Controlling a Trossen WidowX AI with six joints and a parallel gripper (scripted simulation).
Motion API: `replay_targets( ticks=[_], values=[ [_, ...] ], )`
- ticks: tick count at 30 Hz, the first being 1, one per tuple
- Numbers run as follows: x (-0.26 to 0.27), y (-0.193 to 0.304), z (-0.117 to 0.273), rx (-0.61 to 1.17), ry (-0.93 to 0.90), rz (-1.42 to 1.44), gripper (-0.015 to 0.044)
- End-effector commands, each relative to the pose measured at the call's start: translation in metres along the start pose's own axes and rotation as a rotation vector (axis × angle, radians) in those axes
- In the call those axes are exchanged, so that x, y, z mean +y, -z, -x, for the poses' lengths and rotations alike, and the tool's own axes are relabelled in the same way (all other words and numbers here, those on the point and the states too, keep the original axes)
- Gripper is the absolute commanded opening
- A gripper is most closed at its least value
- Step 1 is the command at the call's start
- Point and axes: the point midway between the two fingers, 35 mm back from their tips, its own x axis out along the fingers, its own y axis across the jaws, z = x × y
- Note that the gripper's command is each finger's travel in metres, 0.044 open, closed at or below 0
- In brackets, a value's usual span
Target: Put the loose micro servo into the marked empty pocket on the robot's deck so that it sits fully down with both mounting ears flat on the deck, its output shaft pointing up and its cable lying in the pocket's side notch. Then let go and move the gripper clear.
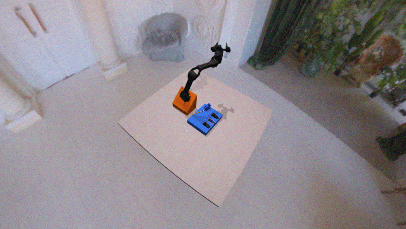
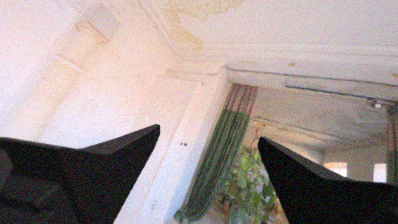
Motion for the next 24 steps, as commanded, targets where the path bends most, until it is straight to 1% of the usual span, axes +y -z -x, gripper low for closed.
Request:
replay_targets(
  ticks=[1,24],
  values=[
    [-0.014,0.015,0.012,0.061,0.065,-0.147,0.0440],
    [-0.062,0.086,0.082,0.271,0.435,-0.808,0.0440]
  ],
)
